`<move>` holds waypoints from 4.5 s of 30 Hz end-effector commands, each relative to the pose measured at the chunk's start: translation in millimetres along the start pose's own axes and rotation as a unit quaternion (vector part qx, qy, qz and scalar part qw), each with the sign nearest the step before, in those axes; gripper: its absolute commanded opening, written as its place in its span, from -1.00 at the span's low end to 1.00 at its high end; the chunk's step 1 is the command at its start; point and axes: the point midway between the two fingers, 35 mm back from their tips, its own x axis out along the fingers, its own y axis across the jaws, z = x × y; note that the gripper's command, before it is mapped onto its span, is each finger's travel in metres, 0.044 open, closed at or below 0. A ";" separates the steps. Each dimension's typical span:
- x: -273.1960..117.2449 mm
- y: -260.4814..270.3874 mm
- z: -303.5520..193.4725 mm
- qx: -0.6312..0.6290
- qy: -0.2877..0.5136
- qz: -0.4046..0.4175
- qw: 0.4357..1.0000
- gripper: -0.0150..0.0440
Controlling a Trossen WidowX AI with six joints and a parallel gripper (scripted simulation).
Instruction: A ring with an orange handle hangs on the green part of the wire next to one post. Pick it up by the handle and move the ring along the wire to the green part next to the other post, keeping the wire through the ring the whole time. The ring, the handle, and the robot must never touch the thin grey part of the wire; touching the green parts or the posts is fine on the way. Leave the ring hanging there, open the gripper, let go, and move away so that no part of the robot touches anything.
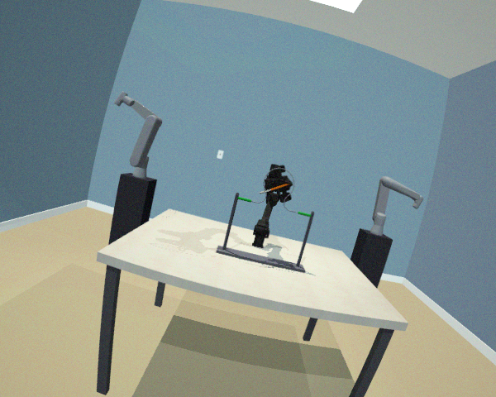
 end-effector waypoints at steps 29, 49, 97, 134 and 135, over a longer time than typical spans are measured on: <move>-1.4 9.7 0.7 -0.082 -0.008 -0.060 0.995 -1.00; -2.1 -1.4 3.7 -0.189 -0.020 -0.124 0.974 -1.00; -9.5 -23.0 20.2 -0.434 -0.049 -0.264 0.860 -1.00; -19.8 -30.2 39.4 -0.603 -0.070 -0.356 0.710 -1.00; -20.1 -30.2 39.9 -0.608 -0.071 -0.358 0.705 -1.00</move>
